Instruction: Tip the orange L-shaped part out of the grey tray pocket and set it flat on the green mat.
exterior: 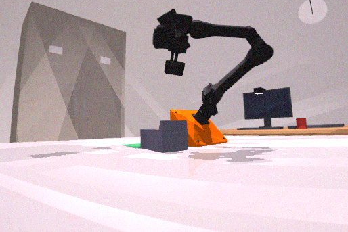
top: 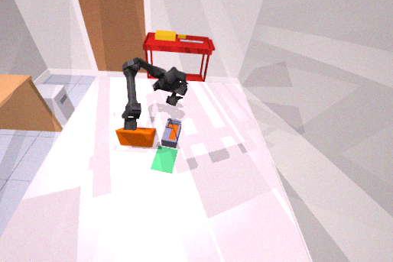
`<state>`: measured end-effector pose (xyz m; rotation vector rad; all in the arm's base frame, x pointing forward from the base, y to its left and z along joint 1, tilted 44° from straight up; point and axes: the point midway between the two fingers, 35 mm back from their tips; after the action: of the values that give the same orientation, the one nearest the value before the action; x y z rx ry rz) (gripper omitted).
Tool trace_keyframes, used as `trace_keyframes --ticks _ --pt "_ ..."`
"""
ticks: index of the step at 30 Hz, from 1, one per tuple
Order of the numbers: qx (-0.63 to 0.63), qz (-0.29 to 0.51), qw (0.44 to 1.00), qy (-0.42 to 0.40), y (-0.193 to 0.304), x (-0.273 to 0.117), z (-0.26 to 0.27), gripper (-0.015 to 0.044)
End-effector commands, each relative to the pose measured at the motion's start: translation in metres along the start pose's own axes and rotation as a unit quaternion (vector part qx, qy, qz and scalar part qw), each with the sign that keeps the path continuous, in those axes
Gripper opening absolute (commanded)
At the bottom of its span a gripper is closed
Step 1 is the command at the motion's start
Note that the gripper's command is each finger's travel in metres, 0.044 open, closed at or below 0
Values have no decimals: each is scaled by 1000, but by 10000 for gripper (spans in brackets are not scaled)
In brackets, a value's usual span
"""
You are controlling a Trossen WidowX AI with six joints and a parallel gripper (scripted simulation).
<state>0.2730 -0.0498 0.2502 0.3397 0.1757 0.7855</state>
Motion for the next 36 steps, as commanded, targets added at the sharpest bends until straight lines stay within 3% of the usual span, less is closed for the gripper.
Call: trace_keyframes --ticks 1,4,8,14,16,26,36 --pt "-2 -2 1000 4 -1 1 -1 374" --pt "-23 -18 999 45 -11 8 -14 295" --pt "-81 -16 982 172 -23 22 -51 190" --pt "-187 126 896 384 -10 20 -113 180" --pt "-207 177 866 419 -4 16 -123 180" --pt "-210 184 862 423 -3 17 -126 180" --pt "-210 184 863 422 8 58 -183 180"
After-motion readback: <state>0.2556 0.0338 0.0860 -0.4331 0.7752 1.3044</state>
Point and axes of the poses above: the point midway between the two fingers, 35 mm back from their tips, its own x axis out along the fingers, its own z axis across the jaws, y = z × x, and after that the axes turned 3 degrees about x, right-handed
